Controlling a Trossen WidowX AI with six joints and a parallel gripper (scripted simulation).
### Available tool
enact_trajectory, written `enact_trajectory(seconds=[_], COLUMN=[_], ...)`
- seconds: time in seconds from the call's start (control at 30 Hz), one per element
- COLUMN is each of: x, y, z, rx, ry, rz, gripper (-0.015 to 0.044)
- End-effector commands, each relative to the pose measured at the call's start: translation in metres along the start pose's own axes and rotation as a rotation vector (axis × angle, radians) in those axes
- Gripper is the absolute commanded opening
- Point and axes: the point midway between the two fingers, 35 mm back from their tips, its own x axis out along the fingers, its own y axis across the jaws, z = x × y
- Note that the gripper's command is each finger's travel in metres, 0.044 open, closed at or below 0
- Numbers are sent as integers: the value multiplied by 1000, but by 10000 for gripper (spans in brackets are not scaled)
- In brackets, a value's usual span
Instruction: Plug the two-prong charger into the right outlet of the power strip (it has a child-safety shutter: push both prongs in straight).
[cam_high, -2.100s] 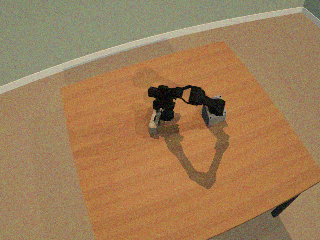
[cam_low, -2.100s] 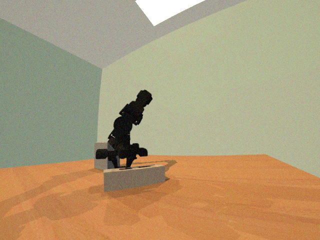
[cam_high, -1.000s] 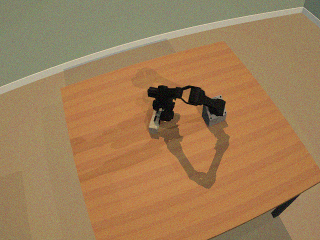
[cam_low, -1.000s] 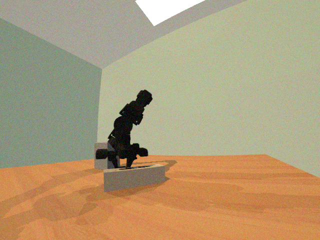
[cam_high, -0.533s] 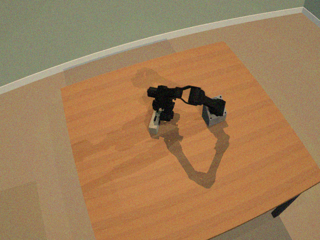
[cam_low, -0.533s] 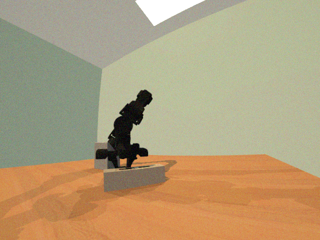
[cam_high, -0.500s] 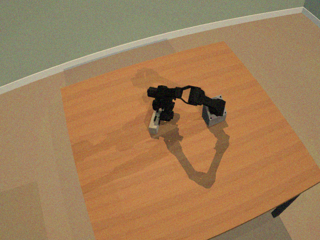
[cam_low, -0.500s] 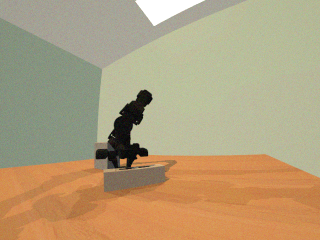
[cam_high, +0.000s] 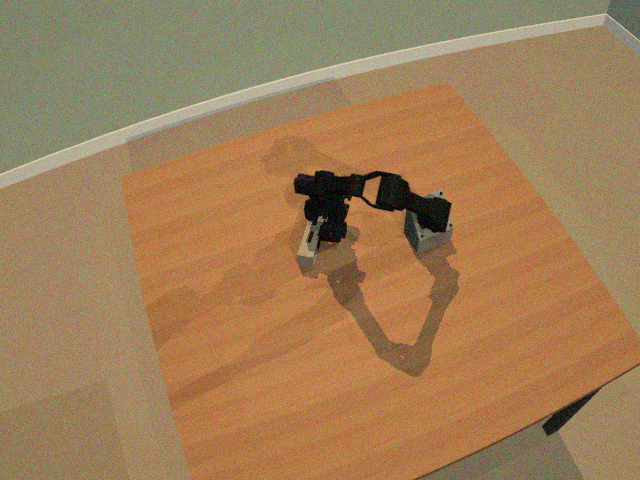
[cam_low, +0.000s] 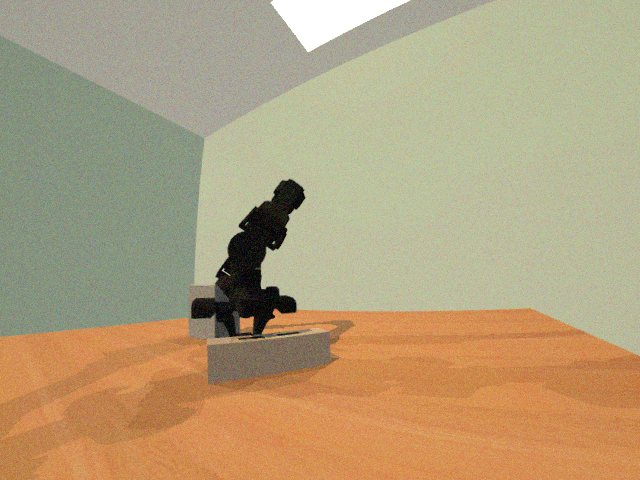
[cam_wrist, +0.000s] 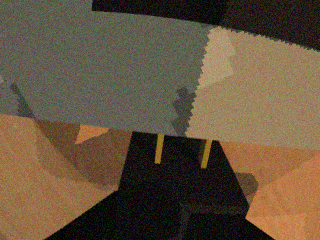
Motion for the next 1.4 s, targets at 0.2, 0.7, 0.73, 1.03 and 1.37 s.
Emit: enact_trajectory(seconds=[0.2, 0.7, 0.73, 1.03, 1.37], x=[-1, -1, -1, -1, -1], y=[1, 1, 1, 1, 1], z=[2, 2, 2, 4, 6], rx=[3, 3, 3, 2, 2], ry=[-1, -1, -1, -1, -1], rz=[4, 4, 4, 4, 4], gripper=[0, 0, 0, 0, 0])
